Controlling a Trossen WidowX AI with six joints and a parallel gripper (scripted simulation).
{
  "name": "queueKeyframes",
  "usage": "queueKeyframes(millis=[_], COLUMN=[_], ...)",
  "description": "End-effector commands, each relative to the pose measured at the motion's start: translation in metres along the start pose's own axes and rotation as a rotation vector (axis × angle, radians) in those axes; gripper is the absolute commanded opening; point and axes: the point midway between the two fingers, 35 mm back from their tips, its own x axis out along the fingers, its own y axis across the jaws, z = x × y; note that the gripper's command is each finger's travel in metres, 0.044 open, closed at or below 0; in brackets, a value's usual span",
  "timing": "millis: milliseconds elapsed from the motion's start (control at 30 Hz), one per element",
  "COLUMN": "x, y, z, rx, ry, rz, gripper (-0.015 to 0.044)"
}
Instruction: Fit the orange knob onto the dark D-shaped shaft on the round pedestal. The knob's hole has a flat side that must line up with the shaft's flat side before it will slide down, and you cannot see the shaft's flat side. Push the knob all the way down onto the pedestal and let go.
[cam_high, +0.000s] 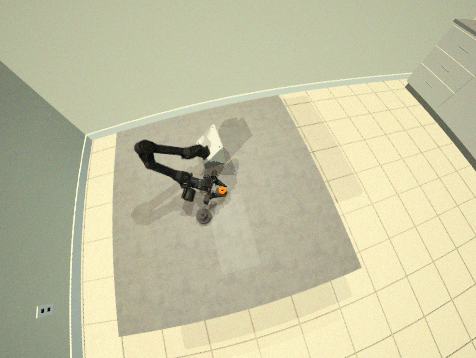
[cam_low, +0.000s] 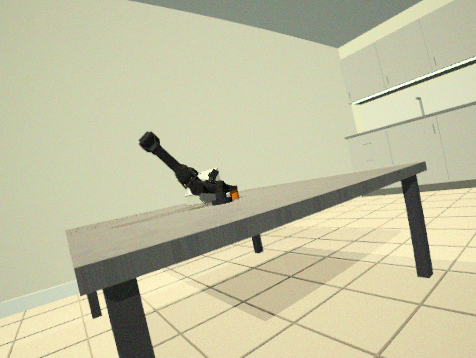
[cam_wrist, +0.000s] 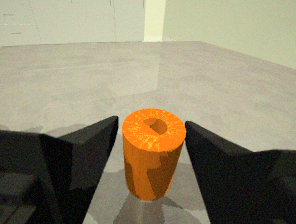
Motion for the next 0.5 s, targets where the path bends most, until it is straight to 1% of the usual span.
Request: queueKeyframes(millis=[0,100,333,467], x=[0.0,0.0,0.0,0.0], y=[0.0,0.0,0.0,0.0], z=[0.0003,0.0003,0.0003,0.0003], rx=[-0.001,-0.001,-0.001,-0.001], ry=[-0.003,-0.003,-0.003,-0.003], rz=[0.0,0.0,0.0,0.0], gripper=[0.026,0.026,0.044,0.044])
